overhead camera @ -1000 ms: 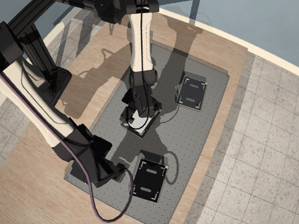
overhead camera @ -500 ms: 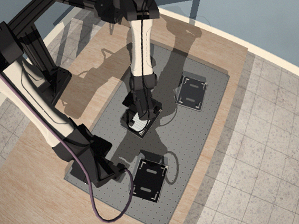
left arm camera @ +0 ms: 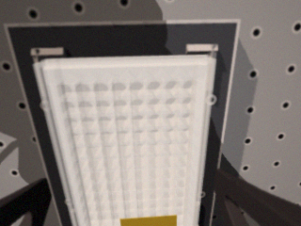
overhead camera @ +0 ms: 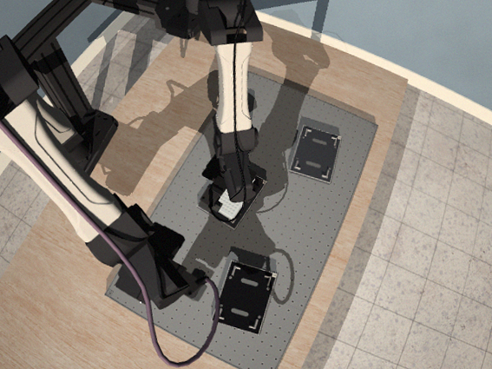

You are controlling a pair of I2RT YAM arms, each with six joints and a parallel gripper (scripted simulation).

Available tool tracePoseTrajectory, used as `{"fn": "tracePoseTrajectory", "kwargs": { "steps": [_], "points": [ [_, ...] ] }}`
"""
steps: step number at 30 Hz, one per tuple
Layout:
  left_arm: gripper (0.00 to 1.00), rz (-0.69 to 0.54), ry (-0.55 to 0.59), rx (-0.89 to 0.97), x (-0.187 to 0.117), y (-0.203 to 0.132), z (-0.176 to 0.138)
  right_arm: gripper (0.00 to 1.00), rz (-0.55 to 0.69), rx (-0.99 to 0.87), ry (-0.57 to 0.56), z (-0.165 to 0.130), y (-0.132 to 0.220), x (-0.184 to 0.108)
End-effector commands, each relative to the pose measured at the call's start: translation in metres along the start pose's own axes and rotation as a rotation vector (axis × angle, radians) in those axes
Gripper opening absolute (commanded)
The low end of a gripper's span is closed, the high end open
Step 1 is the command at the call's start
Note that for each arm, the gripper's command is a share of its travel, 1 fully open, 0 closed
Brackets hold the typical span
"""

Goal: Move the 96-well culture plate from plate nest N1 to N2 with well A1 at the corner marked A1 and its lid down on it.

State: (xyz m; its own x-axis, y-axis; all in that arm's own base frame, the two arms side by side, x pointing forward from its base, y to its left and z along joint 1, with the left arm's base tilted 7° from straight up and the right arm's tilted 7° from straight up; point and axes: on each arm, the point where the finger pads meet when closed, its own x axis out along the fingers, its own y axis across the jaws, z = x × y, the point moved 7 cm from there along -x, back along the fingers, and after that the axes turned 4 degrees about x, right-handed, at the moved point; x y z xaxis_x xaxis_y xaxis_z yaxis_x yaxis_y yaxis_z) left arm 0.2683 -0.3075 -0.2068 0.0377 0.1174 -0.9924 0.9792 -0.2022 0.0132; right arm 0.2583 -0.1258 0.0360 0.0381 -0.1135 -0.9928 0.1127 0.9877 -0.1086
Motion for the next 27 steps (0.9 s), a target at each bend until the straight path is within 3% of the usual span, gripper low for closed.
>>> {"fn": "tracePoseTrajectory", "kwargs": {
  "steps": [1, 27],
  "points": [
    [1.0, 0.007, -0.01, 0.001, 0.013, 0.004, 0.002, 1.0, -0.001, -0.01, -0.01, 0.002, 0.0, -0.003],
    [1.0, 0.001, -0.005, 0.002, 0.029, 0.002, 0.001, 1.0, -0.001, -0.01, -0.01, 0.002, 0.0, -0.003]
  ]
}}
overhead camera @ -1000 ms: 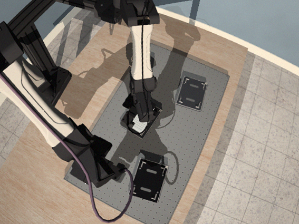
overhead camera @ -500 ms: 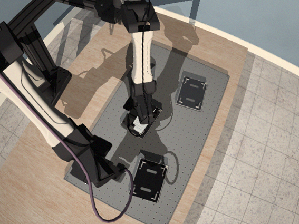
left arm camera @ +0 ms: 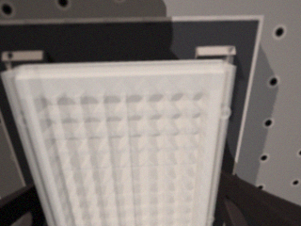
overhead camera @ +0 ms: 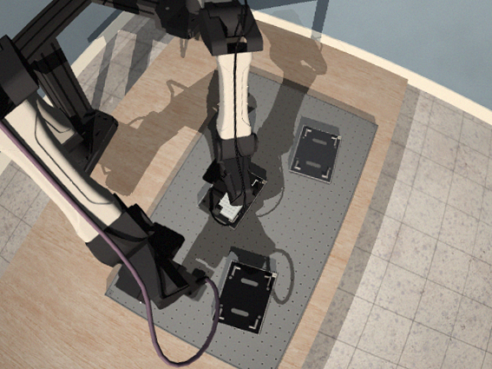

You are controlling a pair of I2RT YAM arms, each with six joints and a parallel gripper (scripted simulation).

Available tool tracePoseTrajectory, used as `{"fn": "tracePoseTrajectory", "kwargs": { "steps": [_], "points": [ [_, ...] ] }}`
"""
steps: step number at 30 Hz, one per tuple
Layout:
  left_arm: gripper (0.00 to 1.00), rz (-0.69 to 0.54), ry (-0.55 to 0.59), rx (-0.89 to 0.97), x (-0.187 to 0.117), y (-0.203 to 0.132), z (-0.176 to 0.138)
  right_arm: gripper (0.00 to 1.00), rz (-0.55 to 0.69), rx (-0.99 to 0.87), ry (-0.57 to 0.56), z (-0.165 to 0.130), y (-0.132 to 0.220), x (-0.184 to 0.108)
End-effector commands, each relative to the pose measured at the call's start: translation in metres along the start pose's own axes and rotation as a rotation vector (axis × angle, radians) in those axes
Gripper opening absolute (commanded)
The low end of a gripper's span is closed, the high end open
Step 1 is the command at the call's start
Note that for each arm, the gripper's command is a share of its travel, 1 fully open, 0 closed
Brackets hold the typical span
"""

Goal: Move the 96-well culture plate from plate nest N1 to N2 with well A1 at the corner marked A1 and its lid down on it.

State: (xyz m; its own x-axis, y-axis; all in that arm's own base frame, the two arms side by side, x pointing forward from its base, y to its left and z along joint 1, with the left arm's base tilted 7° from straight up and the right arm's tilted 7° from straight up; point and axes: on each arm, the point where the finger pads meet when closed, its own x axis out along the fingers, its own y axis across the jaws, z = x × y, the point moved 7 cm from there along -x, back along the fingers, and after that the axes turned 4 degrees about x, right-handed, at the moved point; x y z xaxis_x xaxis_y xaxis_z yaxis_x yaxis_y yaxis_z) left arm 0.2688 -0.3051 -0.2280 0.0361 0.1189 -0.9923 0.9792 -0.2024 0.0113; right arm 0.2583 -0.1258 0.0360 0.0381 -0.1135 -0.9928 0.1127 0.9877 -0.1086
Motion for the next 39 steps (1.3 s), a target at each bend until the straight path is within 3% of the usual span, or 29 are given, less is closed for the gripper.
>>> {"fn": "tracePoseTrajectory", "kwargs": {
  "steps": [1, 39],
  "points": [
    [1.0, 0.003, -0.006, 0.001, 0.0077, 0.0024, 0.0011, 1.0, -0.001, -0.01, -0.01, 0.0023, 0.0005, -0.0033],
    [1.0, -0.009, 0.003, 0.0, 0.0091, -0.003, -0.0052, 1.0, -0.001, -0.01, -0.01, 0.0023, 0.0005, -0.0033]
  ]
}}
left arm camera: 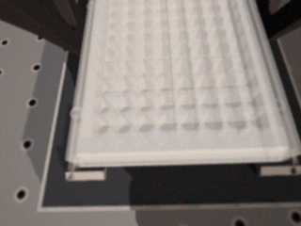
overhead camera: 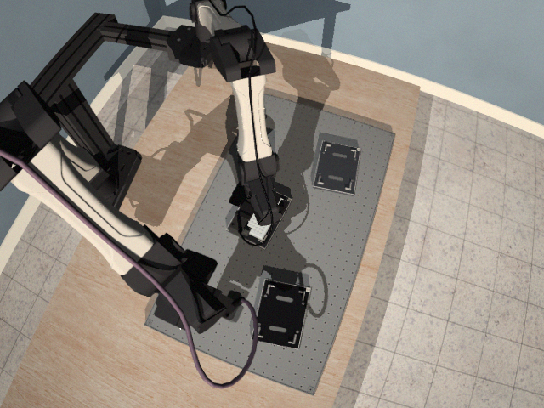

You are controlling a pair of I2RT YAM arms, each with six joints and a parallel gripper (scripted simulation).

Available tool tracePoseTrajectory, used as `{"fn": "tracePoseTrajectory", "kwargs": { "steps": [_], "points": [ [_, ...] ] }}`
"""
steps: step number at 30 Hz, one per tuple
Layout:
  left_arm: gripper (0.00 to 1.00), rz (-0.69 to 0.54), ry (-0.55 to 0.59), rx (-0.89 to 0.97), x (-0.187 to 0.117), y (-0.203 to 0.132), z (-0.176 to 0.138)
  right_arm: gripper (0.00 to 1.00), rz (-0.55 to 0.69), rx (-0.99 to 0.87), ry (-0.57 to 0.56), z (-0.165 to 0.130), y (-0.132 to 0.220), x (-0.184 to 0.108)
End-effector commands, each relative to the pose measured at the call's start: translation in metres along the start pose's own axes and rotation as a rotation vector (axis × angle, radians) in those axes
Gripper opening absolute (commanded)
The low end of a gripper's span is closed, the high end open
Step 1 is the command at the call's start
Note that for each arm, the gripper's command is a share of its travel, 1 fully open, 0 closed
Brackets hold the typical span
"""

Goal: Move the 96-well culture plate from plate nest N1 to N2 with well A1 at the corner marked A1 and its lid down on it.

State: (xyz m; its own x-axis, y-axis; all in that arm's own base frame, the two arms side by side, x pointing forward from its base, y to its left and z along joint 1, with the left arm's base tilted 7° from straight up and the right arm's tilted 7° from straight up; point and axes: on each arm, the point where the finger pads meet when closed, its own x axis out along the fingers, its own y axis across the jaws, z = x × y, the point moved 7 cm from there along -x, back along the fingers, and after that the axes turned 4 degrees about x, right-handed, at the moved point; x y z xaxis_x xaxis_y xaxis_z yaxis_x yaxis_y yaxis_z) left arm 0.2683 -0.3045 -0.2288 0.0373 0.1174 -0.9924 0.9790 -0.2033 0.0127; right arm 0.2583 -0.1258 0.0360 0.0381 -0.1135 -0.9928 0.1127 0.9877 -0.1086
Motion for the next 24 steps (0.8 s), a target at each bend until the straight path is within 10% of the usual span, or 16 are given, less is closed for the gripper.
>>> {"fn": "tracePoseTrajectory", "kwargs": {
  "steps": [1, 2, 3, 24],
  "points": [
    [1.0, -0.01, 0.004, -0.001, 0.008, -0.002, -0.0047, 1.0, -0.001, -0.01, -0.01, 0.0023, 0.0005, -0.0033],
    [1.0, -0.01, 0.004, -0.001, 0.0079, -0.002, -0.0047, 1.0, -0.001, -0.01, -0.01, 0.0023, 0.0005, -0.0033],
    [0.0, -0.01, 0.004, 0.0, 0.0079, -0.0022, -0.0044, 1.0, -0.001, -0.01, -0.01, 0.0023, 0.0005, -0.0033],
    [0.0, -0.02, 0.007, 0.004, 0.0075, -0.0054, -0.0034, 1.0, -0.001, -0.01, -0.01, 0.0023, 0.0005, -0.0033]
  ]
}}
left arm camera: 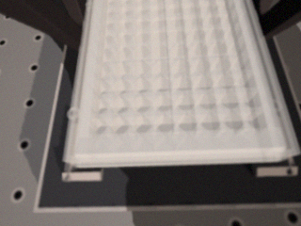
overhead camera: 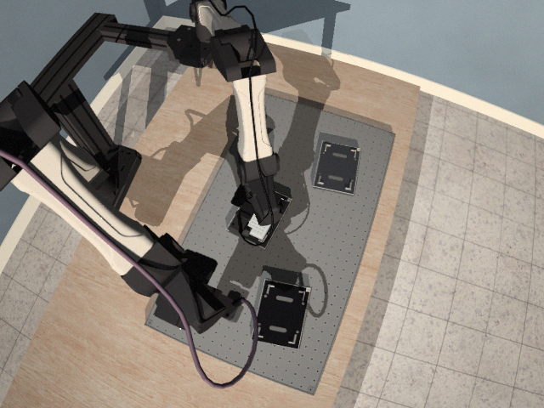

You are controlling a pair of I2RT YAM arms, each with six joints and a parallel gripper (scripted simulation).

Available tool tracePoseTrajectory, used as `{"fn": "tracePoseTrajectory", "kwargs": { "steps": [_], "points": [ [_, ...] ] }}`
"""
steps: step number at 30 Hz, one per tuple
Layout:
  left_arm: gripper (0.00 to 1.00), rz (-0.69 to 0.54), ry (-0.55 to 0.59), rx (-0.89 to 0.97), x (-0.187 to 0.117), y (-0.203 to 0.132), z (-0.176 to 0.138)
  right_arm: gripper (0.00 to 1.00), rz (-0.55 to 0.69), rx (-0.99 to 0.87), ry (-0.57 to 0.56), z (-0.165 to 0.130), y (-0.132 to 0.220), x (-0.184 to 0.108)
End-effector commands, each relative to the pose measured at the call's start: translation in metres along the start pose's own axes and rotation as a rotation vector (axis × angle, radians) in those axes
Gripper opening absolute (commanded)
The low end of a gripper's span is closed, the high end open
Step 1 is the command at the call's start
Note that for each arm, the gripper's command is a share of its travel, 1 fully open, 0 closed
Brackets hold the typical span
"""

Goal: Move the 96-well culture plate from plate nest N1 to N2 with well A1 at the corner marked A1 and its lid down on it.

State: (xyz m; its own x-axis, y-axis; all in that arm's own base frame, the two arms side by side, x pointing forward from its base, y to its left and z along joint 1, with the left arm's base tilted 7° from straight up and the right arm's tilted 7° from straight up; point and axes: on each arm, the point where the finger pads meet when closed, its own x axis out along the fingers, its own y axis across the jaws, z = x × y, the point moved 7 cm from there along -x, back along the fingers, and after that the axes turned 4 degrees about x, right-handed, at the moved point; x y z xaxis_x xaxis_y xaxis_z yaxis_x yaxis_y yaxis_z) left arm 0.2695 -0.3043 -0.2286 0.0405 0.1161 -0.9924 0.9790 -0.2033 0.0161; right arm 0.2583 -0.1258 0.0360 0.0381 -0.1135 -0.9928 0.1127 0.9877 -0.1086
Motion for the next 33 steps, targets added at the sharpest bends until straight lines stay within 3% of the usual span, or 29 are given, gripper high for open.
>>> {"fn": "tracePoseTrajectory", "kwargs": {
  "steps": [1, 13, 14, 15, 33],
  "points": [
    [0.0, -0.024, 0.007, 0.005, 0.008, -0.007, -0.003, 1.0, -0.001, -0.01, -0.01, 0.002, 0.0, -0.003],
    [0.0, -0.024, 0.007, 0.005, 0.008, -0.007, -0.003, 1.0, -0.001, -0.01, -0.01, 0.002, 0.0, -0.003],
    [0.0, 0.01, -0.019, 0.001, -0.017, 0.005, 0.004, 1.0, -0.001, -0.01, -0.01, 0.002, 0.0, -0.003],
    [0.0, 0.013, -0.022, 0.001, -0.02, 0.006, 0.005, 1.0, -0.001, -0.01, -0.01, 0.002, 0.0, -0.003],
    [0.0, 0.013, -0.022, 0.006, -0.047, 0.002, 0.008, 1.0, -0.001, -0.01, -0.01, 0.002, 0.0, -0.003]
  ]
}}
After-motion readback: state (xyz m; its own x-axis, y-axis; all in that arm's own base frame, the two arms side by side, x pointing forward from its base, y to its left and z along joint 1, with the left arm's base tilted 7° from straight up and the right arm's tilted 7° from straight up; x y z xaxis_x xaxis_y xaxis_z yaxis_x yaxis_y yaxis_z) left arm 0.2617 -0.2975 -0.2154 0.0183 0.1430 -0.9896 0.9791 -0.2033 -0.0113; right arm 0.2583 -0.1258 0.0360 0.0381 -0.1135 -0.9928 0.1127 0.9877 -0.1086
